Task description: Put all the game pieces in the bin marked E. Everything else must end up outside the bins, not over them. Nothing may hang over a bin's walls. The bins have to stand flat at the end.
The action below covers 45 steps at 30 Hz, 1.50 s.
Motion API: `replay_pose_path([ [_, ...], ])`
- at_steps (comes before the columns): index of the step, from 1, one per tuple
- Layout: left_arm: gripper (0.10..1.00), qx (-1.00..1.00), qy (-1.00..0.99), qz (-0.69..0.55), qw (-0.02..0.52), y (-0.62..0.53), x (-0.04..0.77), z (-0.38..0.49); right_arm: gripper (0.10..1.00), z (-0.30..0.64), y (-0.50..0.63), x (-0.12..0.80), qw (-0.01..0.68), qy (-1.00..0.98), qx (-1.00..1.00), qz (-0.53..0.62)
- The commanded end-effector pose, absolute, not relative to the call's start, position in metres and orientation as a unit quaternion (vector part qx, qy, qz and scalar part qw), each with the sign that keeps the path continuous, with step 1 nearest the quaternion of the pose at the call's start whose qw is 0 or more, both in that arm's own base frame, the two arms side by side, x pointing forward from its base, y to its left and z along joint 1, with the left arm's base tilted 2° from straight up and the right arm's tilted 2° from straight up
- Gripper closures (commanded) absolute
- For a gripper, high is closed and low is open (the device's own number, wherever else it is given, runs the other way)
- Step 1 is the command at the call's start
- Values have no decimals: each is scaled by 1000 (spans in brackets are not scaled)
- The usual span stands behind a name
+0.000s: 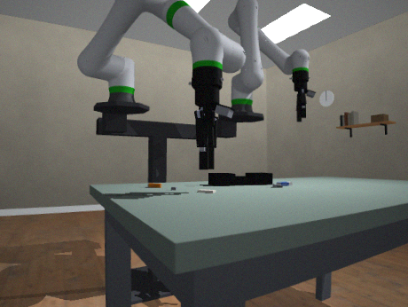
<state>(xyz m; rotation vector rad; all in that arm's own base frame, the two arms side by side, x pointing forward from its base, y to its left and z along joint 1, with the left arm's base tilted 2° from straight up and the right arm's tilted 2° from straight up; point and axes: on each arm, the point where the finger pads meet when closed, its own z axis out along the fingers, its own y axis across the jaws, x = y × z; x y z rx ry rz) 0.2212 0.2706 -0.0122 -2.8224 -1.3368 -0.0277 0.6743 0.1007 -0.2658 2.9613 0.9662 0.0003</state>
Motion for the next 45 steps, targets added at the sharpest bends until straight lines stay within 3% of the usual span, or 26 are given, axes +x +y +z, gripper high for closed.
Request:
replay_pose_path([
  [1, 98, -904, -428, -10, 10, 271, 222, -12, 777, -264, 101, 675, 13, 310, 951, 1],
  [45, 98, -904, -428, -10, 10, 271, 222, -12, 777, -331, 100, 676, 14, 310, 951, 1],
])
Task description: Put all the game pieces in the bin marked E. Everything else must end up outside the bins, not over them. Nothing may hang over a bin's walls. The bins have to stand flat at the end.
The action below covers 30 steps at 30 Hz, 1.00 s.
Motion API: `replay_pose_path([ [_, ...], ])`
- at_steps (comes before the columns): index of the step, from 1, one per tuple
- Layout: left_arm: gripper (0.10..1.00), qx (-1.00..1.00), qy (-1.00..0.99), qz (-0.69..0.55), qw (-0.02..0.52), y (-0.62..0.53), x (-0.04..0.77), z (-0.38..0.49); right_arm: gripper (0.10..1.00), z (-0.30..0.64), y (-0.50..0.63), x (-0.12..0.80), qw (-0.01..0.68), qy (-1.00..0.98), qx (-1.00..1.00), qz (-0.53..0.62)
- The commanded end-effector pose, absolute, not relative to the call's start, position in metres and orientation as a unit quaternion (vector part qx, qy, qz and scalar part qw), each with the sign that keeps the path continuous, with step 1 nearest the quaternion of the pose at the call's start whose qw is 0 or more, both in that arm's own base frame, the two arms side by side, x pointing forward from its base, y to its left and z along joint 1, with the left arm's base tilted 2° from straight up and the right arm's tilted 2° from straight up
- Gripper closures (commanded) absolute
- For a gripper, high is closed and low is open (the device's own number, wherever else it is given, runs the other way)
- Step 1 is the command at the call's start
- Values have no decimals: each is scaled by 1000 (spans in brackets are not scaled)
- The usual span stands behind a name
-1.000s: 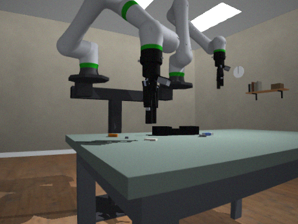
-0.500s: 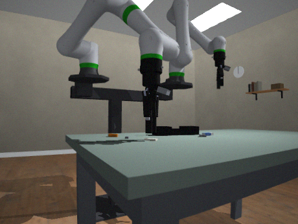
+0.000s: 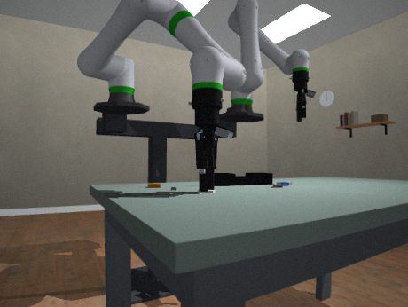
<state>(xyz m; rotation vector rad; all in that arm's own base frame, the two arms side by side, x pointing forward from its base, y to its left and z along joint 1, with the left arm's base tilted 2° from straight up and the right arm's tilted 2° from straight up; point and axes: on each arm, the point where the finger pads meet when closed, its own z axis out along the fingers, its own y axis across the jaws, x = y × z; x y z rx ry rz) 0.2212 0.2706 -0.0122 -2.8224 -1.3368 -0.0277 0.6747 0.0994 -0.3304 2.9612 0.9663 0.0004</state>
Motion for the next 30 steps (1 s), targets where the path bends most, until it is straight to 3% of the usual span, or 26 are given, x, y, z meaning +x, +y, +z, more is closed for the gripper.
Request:
replay_pose_path([
  [1, 98, -904, -428, -10, 10, 271, 222, -12, 777, -331, 100, 676, 14, 310, 951, 1],
  [12, 98, -904, -428, -10, 10, 271, 222, -12, 777, -331, 100, 676, 14, 310, 951, 1],
  [13, 98, -904, -428, -10, 10, 271, 222, -12, 885, -331, 100, 676, 14, 310, 951, 1],
  [30, 98, -904, -428, -10, 10, 271, 222, -12, 885, -331, 100, 676, 14, 310, 951, 1],
])
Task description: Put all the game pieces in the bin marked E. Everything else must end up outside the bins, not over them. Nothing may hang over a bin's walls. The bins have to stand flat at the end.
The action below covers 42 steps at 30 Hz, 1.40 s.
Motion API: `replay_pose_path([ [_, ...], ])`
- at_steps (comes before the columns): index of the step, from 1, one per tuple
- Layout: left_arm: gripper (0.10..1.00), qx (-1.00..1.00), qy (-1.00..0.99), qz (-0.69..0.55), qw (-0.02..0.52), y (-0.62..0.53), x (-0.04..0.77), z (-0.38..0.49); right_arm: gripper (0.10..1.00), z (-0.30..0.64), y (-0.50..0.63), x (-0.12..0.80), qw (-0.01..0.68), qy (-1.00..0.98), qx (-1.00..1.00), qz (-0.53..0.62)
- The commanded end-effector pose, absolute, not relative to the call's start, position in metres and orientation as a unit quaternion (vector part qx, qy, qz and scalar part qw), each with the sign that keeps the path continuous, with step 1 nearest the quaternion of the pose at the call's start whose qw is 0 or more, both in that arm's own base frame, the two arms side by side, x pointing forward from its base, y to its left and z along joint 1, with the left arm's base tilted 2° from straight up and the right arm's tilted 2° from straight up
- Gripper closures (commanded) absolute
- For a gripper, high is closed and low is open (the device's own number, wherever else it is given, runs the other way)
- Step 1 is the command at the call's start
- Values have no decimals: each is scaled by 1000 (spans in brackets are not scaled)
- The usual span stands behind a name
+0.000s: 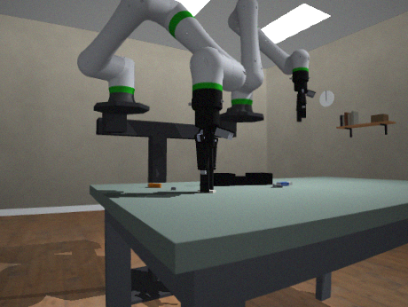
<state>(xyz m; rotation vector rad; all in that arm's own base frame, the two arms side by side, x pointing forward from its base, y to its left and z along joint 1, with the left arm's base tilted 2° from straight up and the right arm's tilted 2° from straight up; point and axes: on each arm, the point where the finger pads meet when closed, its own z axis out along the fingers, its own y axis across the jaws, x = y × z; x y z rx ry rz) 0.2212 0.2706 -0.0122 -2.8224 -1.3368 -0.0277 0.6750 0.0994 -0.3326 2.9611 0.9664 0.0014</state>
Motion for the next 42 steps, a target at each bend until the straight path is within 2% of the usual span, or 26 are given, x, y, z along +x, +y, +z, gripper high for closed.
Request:
replay_pose_path([
  [1, 98, -904, -428, -10, 10, 271, 222, -12, 885, -331, 100, 676, 14, 310, 951, 1],
  [14, 98, -904, -428, -10, 10, 271, 222, -12, 885, -331, 100, 676, 14, 310, 951, 1],
  [42, 98, -904, -428, -10, 10, 271, 222, -12, 885, -271, 101, 675, 14, 310, 951, 1],
])
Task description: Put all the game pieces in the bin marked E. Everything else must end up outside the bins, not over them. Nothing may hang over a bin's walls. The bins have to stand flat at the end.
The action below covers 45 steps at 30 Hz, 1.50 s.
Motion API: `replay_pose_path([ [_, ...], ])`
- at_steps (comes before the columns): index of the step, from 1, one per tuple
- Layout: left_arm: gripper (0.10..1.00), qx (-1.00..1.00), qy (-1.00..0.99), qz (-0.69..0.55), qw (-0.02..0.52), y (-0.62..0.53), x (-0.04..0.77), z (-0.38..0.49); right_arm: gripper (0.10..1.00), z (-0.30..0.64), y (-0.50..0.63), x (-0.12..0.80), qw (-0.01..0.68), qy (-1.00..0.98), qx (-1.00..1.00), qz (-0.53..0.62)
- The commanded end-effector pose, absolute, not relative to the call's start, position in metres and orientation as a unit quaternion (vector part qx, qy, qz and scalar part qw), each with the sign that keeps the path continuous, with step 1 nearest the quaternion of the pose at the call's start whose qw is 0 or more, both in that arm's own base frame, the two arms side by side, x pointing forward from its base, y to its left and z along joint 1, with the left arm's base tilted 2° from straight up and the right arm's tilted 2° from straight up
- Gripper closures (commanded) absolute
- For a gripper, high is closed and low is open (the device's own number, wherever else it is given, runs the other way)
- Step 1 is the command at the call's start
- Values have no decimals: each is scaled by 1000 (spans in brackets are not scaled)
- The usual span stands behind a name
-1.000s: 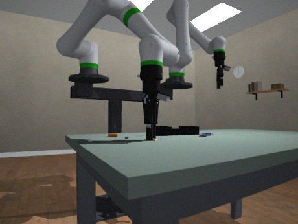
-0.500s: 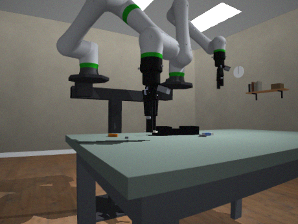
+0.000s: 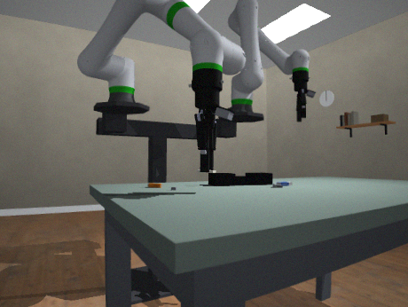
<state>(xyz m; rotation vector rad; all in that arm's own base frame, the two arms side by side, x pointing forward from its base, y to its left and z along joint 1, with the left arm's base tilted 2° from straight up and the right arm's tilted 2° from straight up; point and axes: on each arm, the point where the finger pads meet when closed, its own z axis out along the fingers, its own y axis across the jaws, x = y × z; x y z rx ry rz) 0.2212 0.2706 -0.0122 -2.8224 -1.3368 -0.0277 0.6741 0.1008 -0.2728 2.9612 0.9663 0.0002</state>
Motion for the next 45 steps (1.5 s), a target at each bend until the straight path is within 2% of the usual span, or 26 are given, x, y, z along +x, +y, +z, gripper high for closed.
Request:
replay_pose_path([
  [1, 98, -904, -428, -10, 10, 271, 222, -12, 885, -271, 101, 675, 14, 310, 951, 1],
  [9, 98, -904, -428, -10, 10, 271, 222, -12, 885, -265, 101, 675, 14, 310, 951, 1],
  [45, 98, -904, -428, -10, 10, 271, 222, -12, 885, -270, 259, 565, 13, 310, 951, 1],
])
